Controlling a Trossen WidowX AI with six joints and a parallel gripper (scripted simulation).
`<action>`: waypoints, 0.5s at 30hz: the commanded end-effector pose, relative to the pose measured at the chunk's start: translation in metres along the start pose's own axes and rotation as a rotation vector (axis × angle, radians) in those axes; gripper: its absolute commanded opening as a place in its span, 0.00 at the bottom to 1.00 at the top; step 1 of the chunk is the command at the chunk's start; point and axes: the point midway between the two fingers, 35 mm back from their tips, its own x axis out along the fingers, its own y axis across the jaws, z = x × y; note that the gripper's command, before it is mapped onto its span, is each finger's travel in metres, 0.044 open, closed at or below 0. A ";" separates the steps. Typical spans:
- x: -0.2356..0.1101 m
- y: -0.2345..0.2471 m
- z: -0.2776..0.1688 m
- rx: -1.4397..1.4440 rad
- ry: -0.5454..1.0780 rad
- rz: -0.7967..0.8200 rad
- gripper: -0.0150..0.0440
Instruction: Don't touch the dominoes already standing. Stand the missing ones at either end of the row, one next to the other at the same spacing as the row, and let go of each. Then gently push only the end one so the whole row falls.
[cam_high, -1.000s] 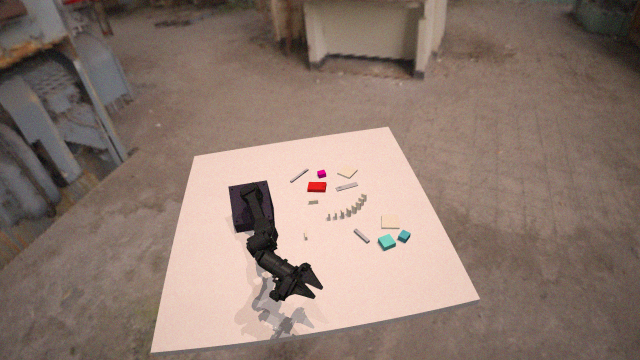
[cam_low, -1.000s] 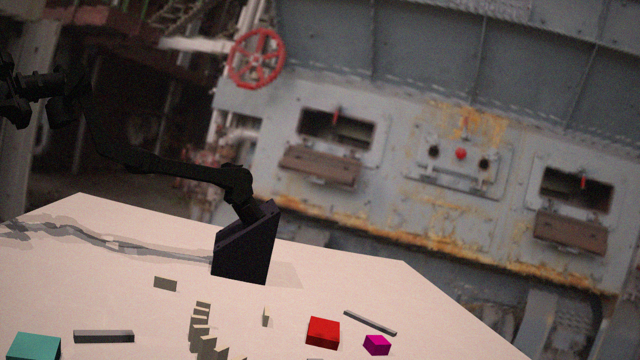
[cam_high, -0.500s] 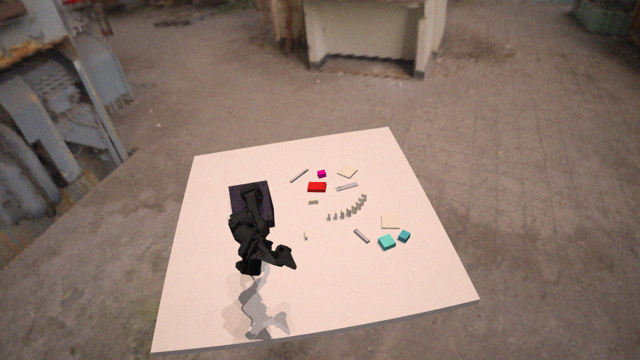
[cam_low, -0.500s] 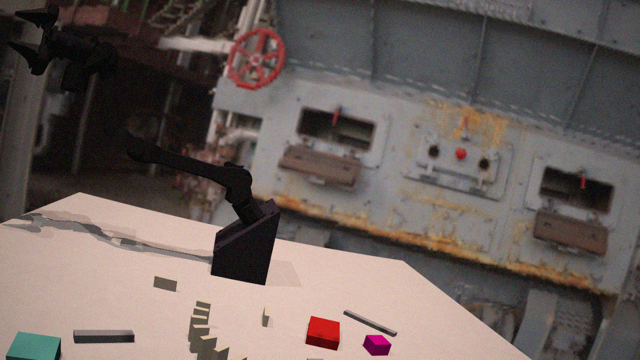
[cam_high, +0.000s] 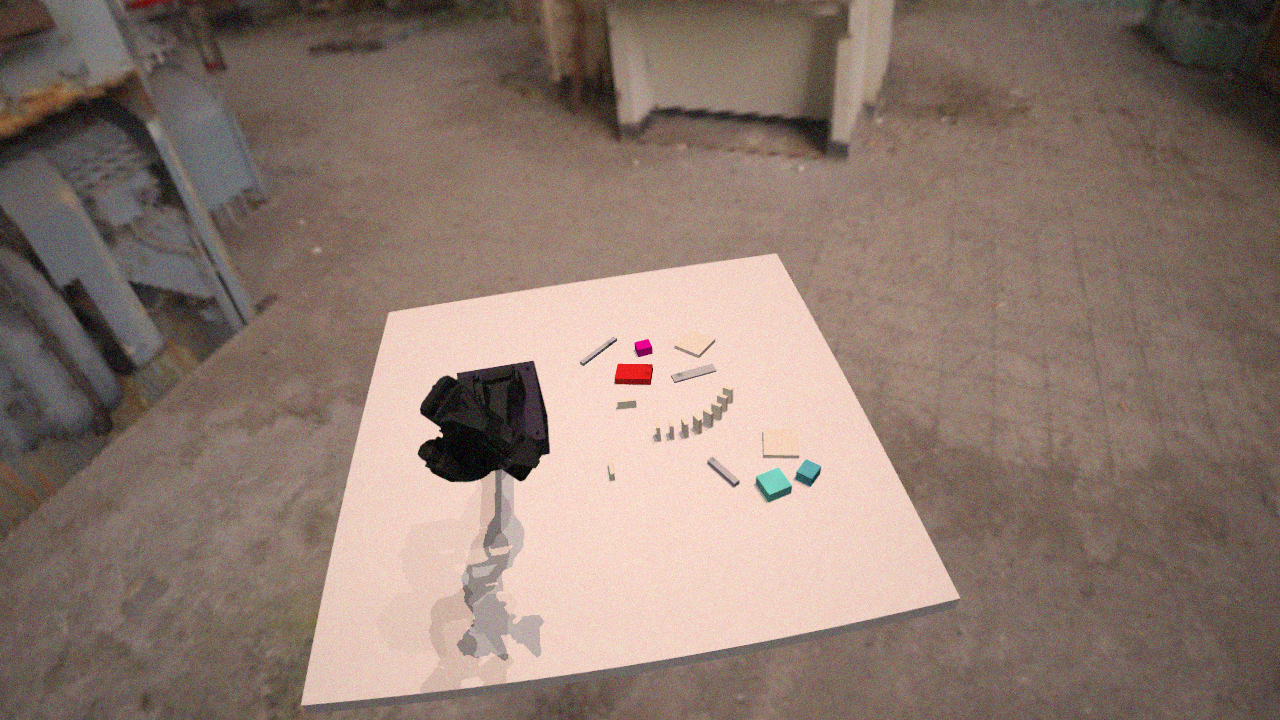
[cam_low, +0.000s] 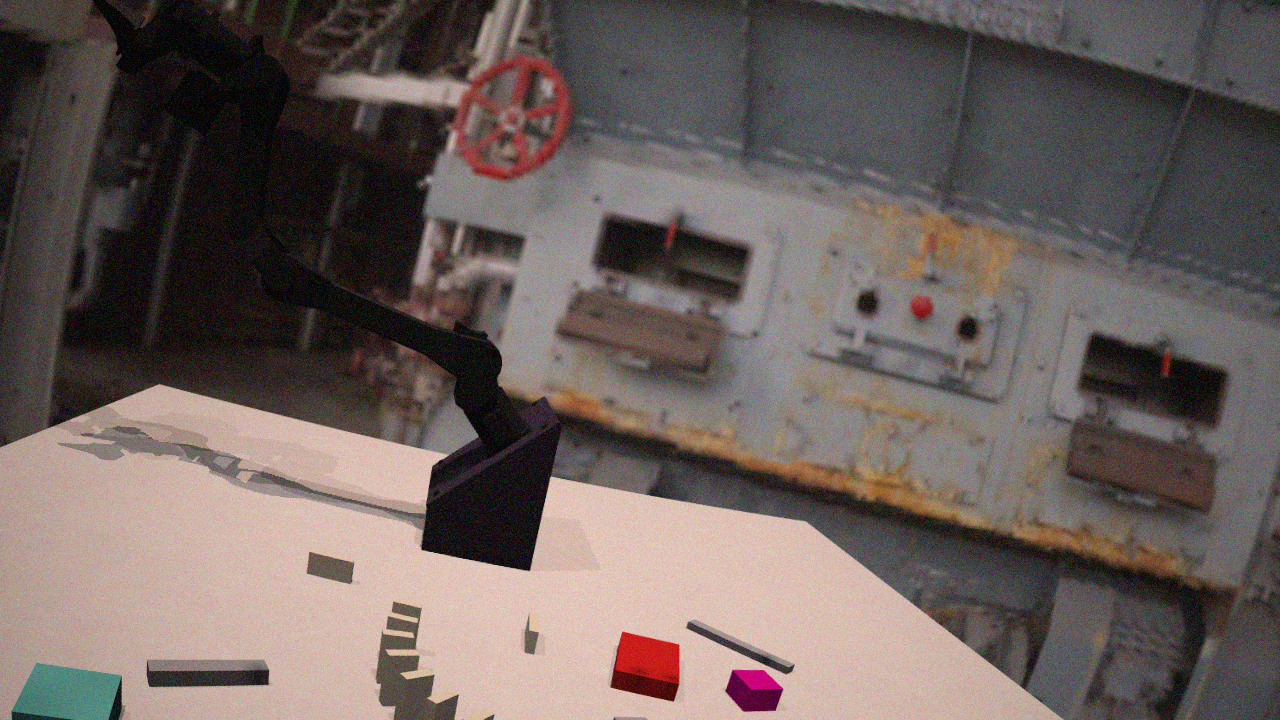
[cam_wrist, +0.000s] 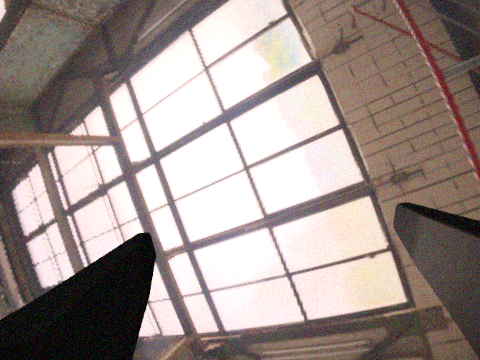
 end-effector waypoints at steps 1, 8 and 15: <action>-0.018 0.048 -0.046 -0.078 0.073 0.112 1.00; -0.047 0.095 -0.120 -0.211 0.193 0.251 1.00; -0.079 0.118 -0.192 -0.368 0.312 0.380 1.00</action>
